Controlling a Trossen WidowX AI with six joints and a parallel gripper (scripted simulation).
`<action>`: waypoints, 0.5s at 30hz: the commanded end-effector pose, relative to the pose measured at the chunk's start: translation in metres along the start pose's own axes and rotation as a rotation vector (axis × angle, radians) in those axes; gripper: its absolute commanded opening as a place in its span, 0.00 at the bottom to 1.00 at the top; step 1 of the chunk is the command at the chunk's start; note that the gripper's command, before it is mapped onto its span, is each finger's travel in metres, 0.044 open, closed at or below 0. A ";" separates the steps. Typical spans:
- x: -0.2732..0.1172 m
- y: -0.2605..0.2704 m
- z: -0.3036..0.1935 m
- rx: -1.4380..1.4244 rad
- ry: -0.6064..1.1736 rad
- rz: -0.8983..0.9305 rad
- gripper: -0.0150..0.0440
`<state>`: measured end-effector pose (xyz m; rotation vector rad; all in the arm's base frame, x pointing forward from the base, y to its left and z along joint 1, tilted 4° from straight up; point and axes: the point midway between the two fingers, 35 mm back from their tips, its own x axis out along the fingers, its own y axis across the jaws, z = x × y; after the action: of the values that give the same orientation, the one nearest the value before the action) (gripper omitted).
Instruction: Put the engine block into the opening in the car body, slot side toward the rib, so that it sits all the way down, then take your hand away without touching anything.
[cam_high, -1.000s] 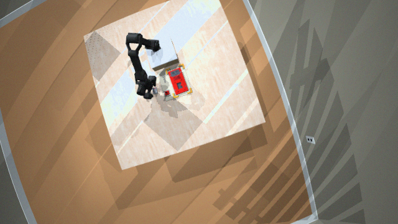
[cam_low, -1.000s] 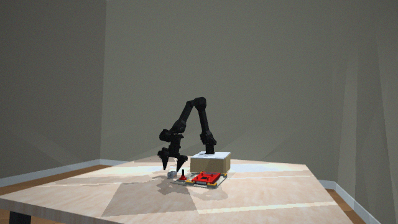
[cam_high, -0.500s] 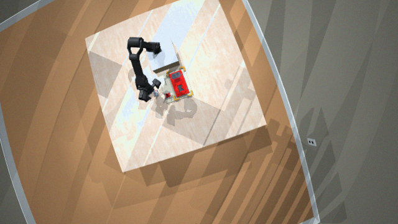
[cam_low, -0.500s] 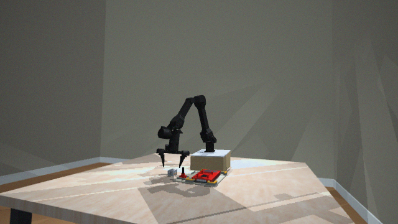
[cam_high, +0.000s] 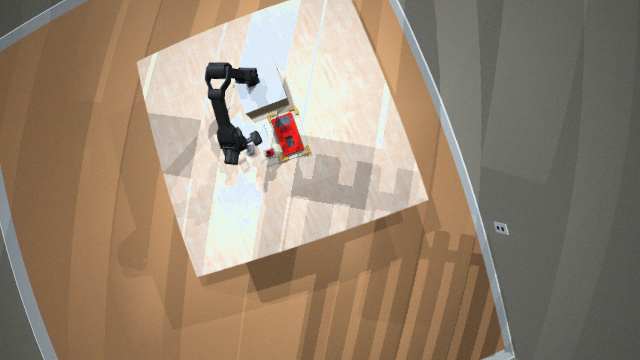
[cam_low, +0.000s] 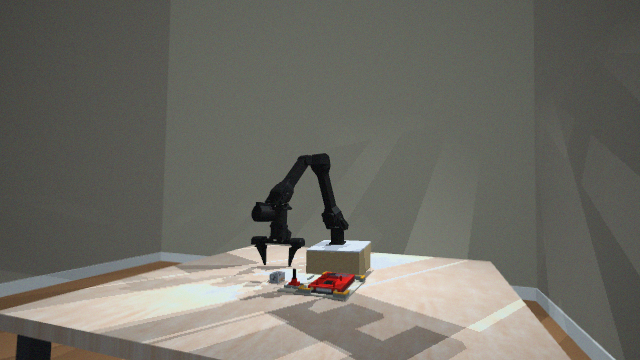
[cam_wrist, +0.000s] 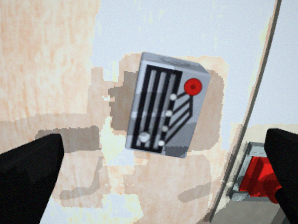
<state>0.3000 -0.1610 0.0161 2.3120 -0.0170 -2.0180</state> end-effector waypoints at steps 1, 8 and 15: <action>-0.004 0.000 0.000 0.138 -0.038 0.003 1.00; -0.006 0.000 0.000 0.219 -0.057 0.005 1.00; 0.001 -0.002 -0.001 0.219 -0.057 0.004 1.00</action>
<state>0.3005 -0.1587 0.0213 2.3754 -0.2424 -2.1725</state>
